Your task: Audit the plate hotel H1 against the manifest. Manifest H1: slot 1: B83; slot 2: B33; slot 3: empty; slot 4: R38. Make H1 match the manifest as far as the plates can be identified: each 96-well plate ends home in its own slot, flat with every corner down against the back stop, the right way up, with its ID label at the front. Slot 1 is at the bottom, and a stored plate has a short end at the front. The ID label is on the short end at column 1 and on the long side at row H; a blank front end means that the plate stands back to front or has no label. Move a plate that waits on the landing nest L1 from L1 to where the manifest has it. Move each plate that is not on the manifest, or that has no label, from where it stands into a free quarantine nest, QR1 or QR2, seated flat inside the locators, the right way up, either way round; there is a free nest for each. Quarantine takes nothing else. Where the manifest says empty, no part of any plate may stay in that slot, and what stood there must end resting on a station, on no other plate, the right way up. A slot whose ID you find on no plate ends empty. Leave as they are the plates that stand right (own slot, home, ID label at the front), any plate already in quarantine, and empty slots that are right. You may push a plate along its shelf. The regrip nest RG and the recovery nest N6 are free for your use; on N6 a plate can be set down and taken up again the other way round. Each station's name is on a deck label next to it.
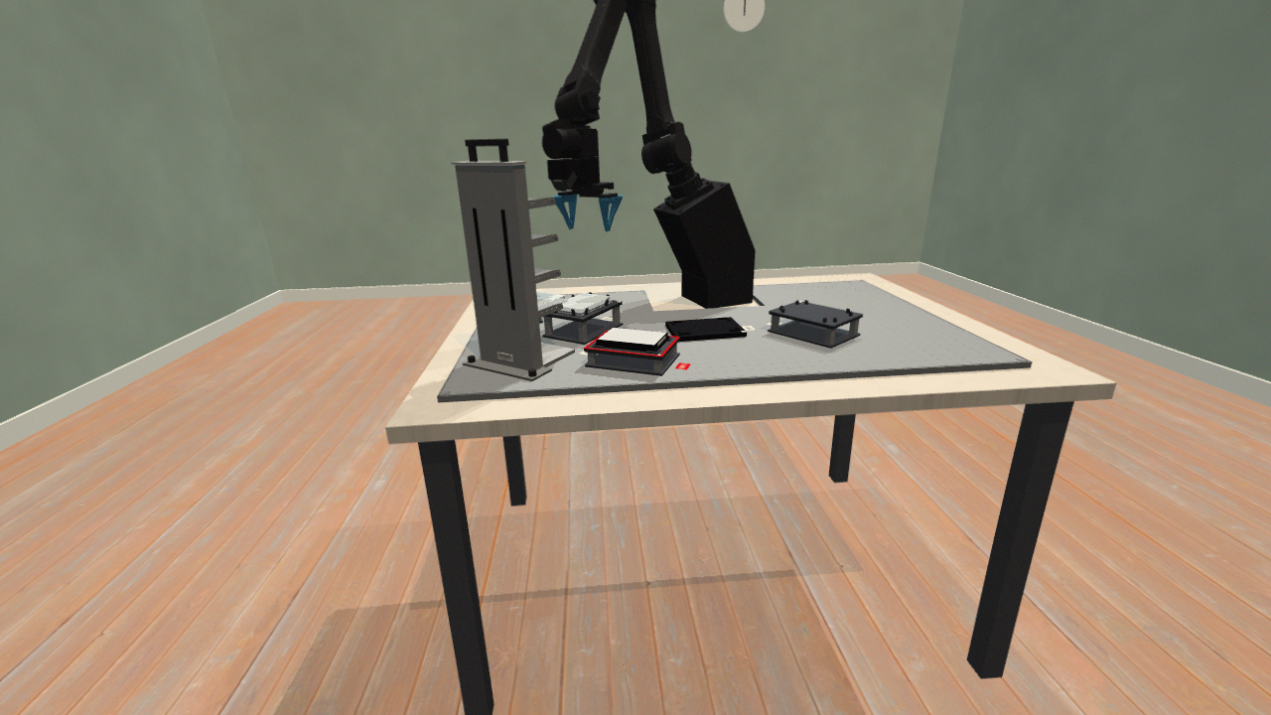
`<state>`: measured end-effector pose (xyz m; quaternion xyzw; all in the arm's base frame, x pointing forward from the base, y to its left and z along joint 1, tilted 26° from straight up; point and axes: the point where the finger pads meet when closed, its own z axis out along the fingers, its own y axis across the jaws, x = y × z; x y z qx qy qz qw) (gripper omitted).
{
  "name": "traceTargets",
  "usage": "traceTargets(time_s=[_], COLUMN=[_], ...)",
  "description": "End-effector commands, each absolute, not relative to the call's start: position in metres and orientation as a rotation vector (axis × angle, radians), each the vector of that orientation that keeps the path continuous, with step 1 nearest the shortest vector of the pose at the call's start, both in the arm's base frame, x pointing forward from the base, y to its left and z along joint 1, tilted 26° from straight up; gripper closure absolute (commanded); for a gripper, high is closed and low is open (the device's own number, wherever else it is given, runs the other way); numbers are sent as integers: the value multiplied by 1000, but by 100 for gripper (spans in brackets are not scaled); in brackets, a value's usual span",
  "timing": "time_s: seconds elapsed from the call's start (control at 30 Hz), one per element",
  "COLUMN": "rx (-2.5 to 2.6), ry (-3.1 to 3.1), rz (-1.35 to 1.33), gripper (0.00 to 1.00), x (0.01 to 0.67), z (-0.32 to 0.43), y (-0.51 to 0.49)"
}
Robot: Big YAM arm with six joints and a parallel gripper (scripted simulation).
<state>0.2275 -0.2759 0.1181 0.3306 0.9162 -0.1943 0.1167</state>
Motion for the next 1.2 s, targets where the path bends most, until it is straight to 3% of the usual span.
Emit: traceTargets(time_s=[0.0, 1.17], rx=[998, 820], ry=[2677, 2332], rz=[-554, -650], gripper=[0, 0], x=[236, 289], z=[115, 90], y=[-266, -184])
